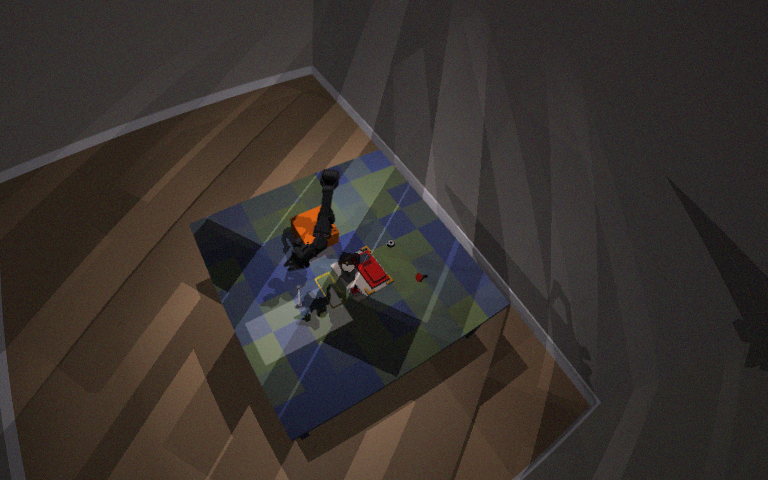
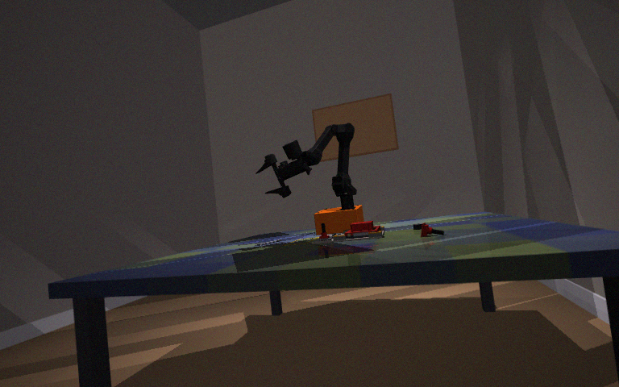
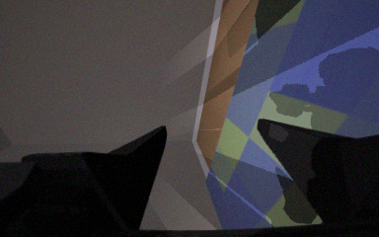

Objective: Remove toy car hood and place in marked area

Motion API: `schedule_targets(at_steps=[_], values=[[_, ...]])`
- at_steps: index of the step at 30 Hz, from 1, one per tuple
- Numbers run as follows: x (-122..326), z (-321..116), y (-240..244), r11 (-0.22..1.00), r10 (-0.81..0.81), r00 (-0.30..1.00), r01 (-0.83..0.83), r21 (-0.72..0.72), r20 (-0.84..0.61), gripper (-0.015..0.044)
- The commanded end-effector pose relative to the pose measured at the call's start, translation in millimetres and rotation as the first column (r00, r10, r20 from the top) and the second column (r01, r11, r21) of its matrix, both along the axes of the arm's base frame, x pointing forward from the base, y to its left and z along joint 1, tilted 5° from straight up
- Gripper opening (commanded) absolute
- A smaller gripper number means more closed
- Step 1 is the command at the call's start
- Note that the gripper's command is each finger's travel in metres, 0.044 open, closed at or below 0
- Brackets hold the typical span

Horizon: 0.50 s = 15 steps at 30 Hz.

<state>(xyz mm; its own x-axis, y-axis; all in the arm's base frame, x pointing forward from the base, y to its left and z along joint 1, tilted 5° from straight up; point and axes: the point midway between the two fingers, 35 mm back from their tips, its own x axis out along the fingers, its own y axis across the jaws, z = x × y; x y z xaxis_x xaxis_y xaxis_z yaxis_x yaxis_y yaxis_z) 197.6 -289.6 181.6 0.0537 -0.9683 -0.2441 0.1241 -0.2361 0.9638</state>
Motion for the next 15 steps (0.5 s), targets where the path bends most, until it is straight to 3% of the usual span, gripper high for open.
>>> schedule_targets(at_steps=[1,7,11,15], values=[[53.5,-13.2,22.6,0.965,0.257,0.938,-0.238,0.108,-0.233,0.0440],[122.1,-39.7,81.2,0.776,0.626,0.593,-0.537,0.332,-0.505,0.0440],[154.1,-57.3,131.9,0.580,0.771,0.244,-0.648,0.493,-0.588,0.0440],[173.5,-73.4,188.4,0.358,0.798,-0.140,-0.673,0.647,-0.586,0.0440]])
